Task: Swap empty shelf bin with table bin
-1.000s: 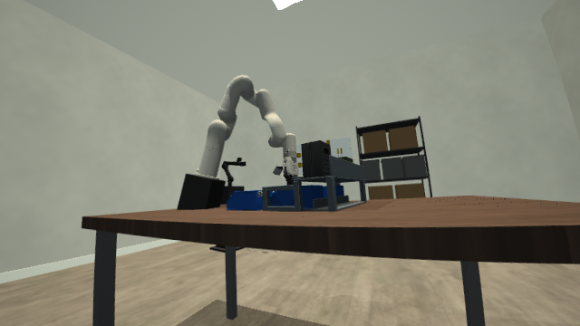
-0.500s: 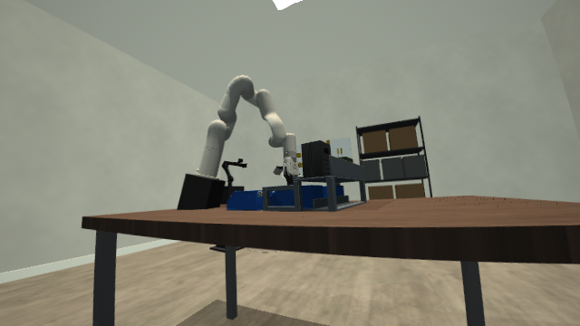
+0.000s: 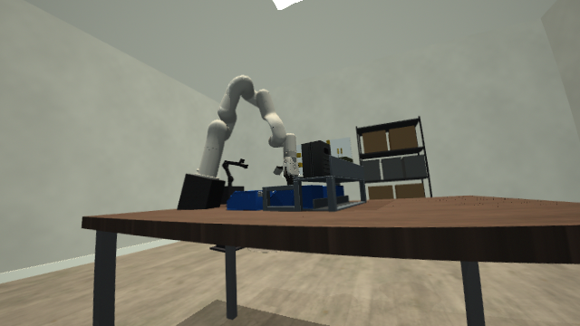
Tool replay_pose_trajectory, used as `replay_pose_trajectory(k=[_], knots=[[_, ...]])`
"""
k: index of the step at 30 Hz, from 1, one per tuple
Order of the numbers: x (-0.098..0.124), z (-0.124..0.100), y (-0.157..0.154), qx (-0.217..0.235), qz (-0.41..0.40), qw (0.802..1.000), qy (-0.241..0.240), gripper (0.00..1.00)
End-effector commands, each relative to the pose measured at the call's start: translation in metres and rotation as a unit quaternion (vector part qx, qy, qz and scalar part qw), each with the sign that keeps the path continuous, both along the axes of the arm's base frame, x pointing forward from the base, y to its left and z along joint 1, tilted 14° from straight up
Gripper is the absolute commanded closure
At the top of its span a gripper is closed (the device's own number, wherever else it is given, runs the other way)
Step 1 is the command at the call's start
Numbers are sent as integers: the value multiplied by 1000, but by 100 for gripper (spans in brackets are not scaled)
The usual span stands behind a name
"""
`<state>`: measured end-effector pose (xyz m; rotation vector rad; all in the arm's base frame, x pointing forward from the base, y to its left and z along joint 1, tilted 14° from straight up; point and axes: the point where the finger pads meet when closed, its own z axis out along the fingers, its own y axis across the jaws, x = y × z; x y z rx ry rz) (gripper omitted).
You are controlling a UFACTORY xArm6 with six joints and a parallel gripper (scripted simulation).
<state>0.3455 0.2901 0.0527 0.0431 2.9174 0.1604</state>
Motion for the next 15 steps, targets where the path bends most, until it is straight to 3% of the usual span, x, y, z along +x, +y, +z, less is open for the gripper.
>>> replay_pose_trajectory(k=[1, 15], knots=[[1, 1, 1, 1, 0, 1000, -1, 74], [3, -7, 2, 1, 0, 1000, -1, 74]])
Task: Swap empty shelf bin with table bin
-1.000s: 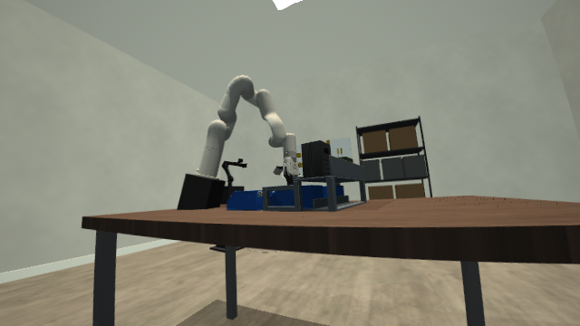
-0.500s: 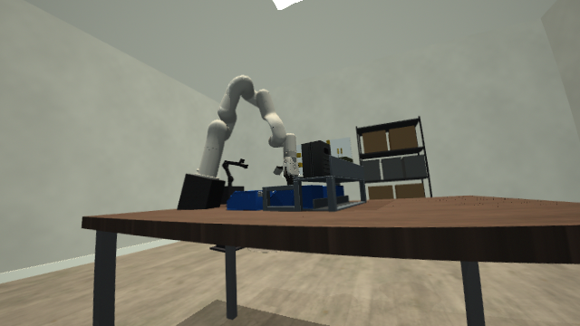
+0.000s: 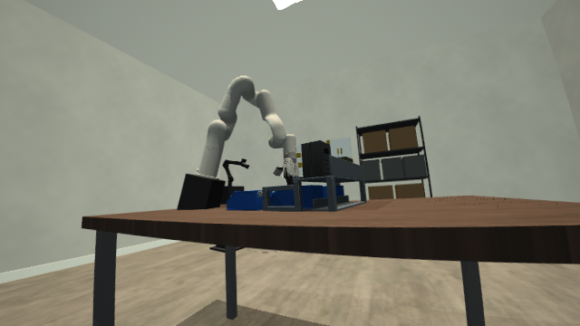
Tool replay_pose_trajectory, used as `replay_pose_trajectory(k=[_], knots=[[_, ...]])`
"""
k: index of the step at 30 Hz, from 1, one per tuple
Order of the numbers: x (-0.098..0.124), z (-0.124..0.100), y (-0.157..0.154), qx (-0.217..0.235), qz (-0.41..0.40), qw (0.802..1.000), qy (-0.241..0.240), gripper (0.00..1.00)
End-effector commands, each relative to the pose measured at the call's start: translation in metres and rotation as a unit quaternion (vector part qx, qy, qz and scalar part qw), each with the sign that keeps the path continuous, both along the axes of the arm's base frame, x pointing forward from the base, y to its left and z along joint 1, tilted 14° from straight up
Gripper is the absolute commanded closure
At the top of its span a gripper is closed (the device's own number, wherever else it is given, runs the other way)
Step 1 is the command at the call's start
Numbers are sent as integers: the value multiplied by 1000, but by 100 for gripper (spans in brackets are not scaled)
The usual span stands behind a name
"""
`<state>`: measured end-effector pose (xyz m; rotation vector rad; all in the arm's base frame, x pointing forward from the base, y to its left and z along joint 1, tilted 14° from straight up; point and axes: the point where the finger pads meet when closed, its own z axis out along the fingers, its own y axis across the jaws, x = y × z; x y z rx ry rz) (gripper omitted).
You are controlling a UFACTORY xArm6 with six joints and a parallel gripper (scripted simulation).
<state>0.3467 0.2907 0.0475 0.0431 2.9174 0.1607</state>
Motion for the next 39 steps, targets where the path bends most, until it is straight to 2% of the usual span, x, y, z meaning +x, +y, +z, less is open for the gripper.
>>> replay_pose_trajectory(k=[1, 23, 39], knots=[[2, -4, 1, 1, 0, 1000, -1, 74], [8, -30, 4, 1, 0, 1000, -1, 74], [9, -35, 5, 1, 0, 1000, -1, 74]])
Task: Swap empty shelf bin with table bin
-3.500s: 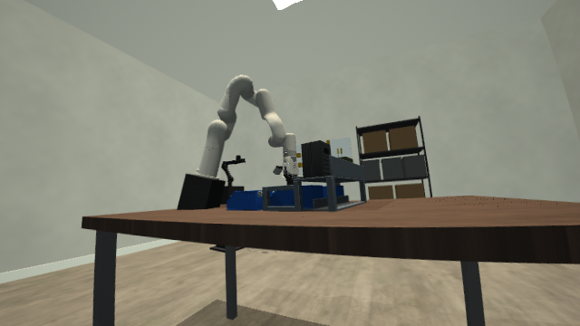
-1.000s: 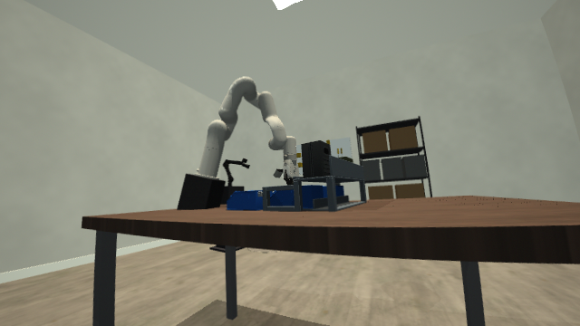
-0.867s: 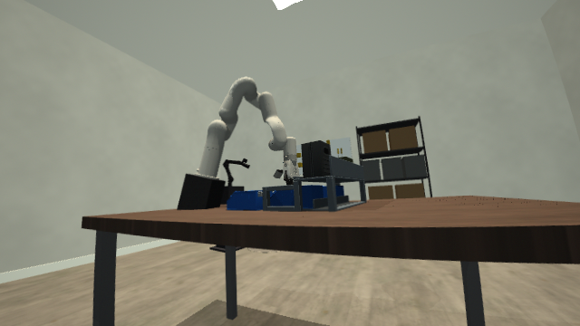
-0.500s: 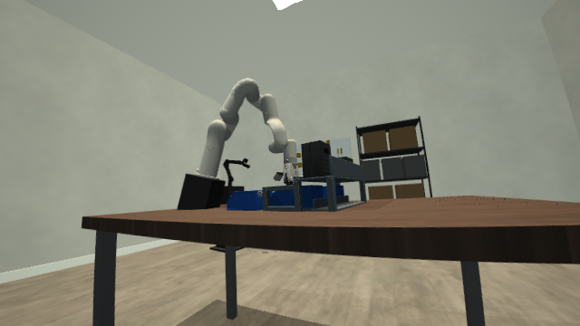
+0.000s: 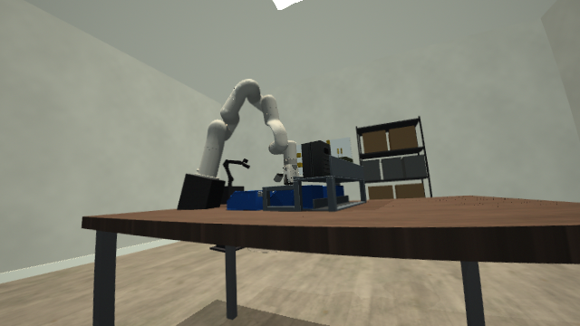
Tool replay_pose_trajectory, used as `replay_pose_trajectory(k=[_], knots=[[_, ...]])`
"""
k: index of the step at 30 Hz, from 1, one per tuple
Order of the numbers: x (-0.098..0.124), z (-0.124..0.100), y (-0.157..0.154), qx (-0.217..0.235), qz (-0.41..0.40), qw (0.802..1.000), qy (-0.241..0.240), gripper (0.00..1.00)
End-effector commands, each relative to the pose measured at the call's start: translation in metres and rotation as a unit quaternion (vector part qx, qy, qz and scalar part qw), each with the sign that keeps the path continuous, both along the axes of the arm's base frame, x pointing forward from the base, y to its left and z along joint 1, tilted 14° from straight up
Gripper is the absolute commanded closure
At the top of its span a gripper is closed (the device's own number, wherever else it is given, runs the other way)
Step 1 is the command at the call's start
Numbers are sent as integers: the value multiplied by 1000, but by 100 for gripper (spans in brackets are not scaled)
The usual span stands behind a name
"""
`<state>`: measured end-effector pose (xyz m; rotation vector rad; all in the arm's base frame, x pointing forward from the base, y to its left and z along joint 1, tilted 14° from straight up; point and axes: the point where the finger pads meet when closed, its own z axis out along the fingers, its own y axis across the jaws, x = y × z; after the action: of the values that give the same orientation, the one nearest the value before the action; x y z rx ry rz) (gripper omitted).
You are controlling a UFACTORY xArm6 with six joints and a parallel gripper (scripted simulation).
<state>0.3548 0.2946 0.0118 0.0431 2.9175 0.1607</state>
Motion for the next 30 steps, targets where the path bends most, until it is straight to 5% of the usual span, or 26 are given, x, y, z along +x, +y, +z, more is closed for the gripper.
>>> replay_pose_trajectory(k=[1, 10, 11, 30], knots=[[1, 1, 1, 1, 0, 1000, -1, 74], [1, 1, 1, 1, 0, 1000, -1, 74], [1, 1, 1, 1, 0, 1000, -1, 100], [1, 1, 1, 1, 0, 1000, -1, 100]])
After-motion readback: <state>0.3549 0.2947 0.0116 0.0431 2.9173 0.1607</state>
